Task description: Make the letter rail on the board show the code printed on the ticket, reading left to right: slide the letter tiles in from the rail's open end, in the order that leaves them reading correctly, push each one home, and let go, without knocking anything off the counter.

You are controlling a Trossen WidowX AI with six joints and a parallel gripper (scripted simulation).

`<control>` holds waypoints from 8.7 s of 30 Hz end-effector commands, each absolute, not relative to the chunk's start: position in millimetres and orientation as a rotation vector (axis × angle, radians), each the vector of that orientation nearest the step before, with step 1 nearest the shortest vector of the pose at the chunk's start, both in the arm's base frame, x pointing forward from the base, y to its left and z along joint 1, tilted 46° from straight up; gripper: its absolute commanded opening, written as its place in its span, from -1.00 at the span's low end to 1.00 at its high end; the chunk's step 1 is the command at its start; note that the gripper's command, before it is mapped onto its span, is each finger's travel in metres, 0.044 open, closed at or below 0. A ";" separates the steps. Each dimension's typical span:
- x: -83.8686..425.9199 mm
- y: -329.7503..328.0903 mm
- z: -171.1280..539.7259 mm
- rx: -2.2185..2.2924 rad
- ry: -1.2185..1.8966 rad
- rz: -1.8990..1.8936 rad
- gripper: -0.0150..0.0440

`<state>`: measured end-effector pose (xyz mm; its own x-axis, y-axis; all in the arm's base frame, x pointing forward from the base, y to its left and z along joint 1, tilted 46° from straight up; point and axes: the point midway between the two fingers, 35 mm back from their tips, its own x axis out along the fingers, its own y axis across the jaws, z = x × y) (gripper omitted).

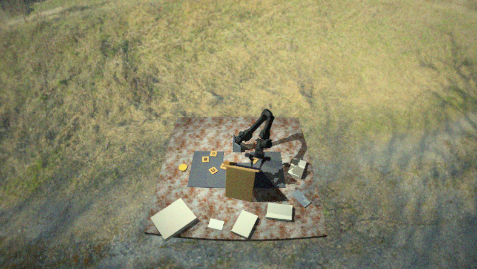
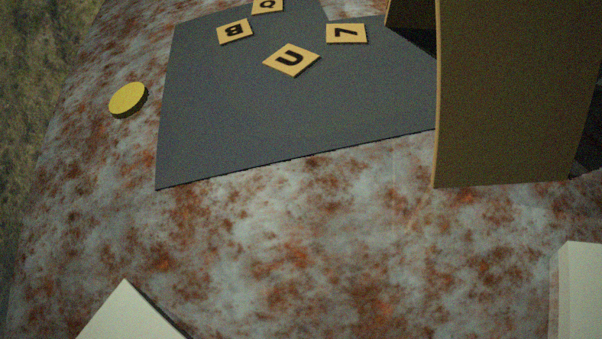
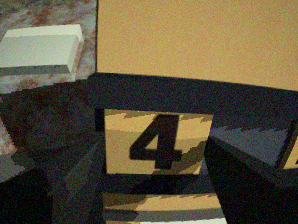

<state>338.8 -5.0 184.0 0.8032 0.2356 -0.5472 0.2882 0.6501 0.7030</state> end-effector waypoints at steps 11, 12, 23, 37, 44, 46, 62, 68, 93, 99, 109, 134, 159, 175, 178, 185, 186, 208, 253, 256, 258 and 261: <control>335.1 -11.7 175.0 0.877 0.661 -0.032 -0.49; 334.9 -12.2 174.6 0.877 0.661 -0.032 -0.49; 332.7 -17.4 168.7 0.877 0.662 -0.032 -0.49; 329.9 -23.9 161.3 0.877 0.662 -0.032 -0.49; 328.4 -27.2 157.6 0.876 0.662 -0.032 -0.49; 328.0 -28.1 156.6 0.876 0.662 -0.032 -0.49; 324.8 -35.4 148.8 0.876 0.663 -0.033 -0.49; 323.6 -38.2 145.8 0.876 0.663 -0.033 -0.49; 317.4 -44.1 145.0 0.875 0.663 -0.033 0.51; 311.0 -46.1 149.9 0.875 0.664 -0.034 0.51; 305.4 -48.2 152.6 0.875 0.665 -0.034 0.51; 291.8 -53.0 159.5 0.875 0.666 -0.035 0.51; 287.0 -54.4 163.4 0.879 0.669 -0.039 -0.29; 298.6 -52.2 168.6 0.861 0.861 0.018 -0.49; 305.4 -50.2 172.7 0.855 0.981 0.069 -0.49; 319.4 -44.7 184.1 0.868 1.232 0.221 -0.49; 321.3 -43.9 186.0 0.873 1.264 0.246 -0.49; 328.5 -42.4 183.2 0.882 1.310 0.284 -0.49; 347.5 -35.7 173.8 0.881 1.308 0.285 -0.49; 348.7 -35.3 173.1 0.881 1.308 0.285 -0.49; 349.5 -35.0 172.7 0.881 1.308 0.285 -0.49; 349.4 -35.2 172.5 0.881 1.308 0.285 -0.49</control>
